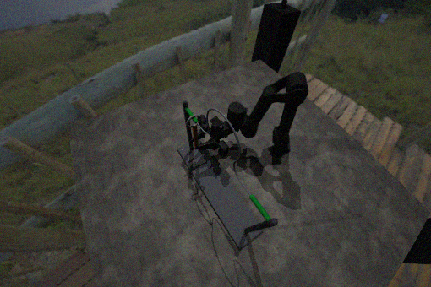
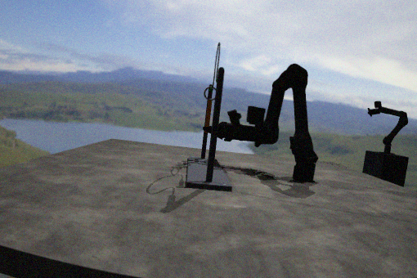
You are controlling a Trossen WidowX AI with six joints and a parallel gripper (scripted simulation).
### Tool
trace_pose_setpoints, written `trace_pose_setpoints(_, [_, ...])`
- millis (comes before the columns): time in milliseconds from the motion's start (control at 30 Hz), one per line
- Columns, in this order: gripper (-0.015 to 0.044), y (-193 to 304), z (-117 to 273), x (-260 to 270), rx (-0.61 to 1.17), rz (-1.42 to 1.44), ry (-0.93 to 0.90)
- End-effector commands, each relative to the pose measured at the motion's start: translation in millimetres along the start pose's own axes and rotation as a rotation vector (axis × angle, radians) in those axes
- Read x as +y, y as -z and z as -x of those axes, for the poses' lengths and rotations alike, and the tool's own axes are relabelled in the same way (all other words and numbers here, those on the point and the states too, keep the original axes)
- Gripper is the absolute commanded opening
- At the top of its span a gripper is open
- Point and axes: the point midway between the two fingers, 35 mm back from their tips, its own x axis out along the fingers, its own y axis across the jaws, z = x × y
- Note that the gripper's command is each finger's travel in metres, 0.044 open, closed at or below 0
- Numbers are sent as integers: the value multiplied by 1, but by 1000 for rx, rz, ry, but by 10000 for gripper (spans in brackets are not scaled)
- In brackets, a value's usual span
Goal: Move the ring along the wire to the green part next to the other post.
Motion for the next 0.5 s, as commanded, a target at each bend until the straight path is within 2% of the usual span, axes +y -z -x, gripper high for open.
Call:
trace_pose_setpoints(0, [160,2,-8,-1,3,-8,1])
trace_pose_setpoints(467, [160,2,-27,1,1,-8,1])
